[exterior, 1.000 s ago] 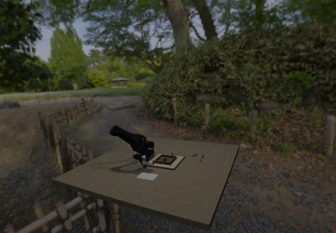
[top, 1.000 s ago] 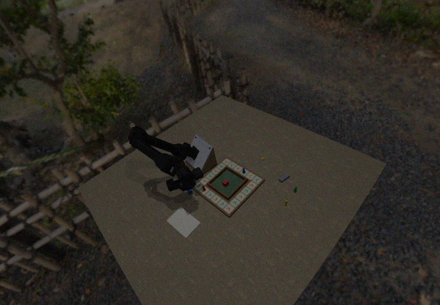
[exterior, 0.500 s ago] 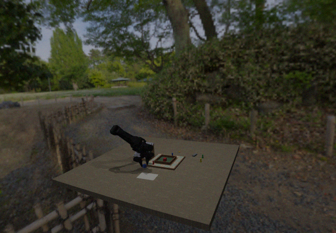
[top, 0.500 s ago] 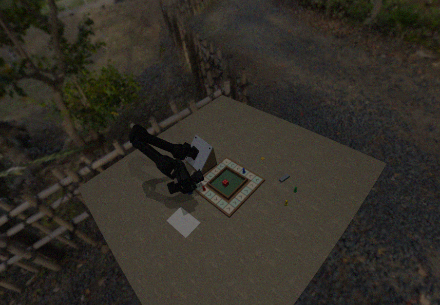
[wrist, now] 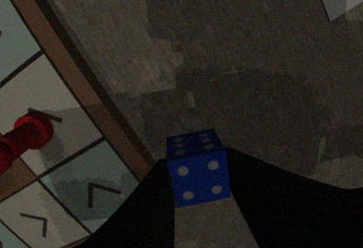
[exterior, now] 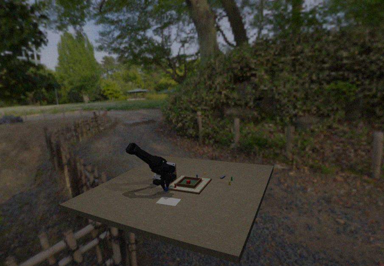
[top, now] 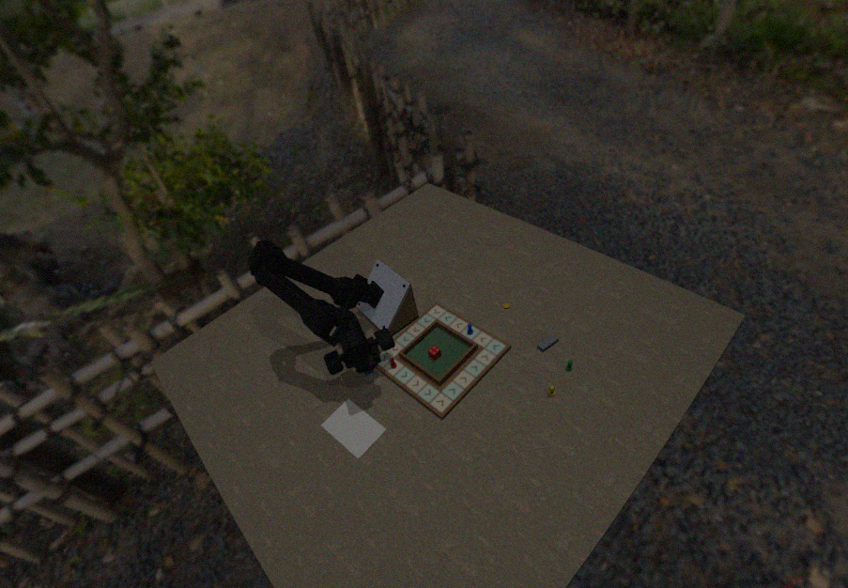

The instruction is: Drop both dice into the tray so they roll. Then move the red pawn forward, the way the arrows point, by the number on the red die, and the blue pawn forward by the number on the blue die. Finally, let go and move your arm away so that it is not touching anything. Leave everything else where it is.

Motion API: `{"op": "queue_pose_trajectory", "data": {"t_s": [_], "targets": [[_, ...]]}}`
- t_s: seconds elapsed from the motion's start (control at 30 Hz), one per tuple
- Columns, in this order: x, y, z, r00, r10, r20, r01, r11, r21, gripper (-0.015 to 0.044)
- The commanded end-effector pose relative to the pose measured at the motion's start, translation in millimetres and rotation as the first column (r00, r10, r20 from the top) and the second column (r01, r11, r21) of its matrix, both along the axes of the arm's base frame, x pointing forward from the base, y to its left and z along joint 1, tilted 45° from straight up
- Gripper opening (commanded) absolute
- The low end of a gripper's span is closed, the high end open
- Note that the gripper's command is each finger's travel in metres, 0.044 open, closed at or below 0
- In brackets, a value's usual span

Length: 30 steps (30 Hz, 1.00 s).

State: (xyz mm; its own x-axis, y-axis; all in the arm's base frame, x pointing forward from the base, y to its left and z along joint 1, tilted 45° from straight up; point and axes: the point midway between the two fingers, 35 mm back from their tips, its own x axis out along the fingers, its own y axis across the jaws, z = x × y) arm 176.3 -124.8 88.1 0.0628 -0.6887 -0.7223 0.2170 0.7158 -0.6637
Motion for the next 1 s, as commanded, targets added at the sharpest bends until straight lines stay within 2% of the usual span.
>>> {"op": "queue_pose_trajectory", "data": {"t_s": [0.0,0.1,0.17,0.2,0.97], "targets": [[-3,-5,1,1.0,-0.018,-0.003,0.017,1.0,-0.016,0.0077],[-3,-5,1,1.0,-0.018,-0.003,0.017,1.0,-0.016,0.0057],[-3,-4,2,1.0,-0.017,-0.003,0.017,1.0,-0.015,0.0005],[-2,-2,3,1.0,-0.015,-0.004,0.015,1.0,-0.013,0.0],[-4,68,64,0.996,0.068,-0.062,-0.066,0.997,0.024,0.0]]}}
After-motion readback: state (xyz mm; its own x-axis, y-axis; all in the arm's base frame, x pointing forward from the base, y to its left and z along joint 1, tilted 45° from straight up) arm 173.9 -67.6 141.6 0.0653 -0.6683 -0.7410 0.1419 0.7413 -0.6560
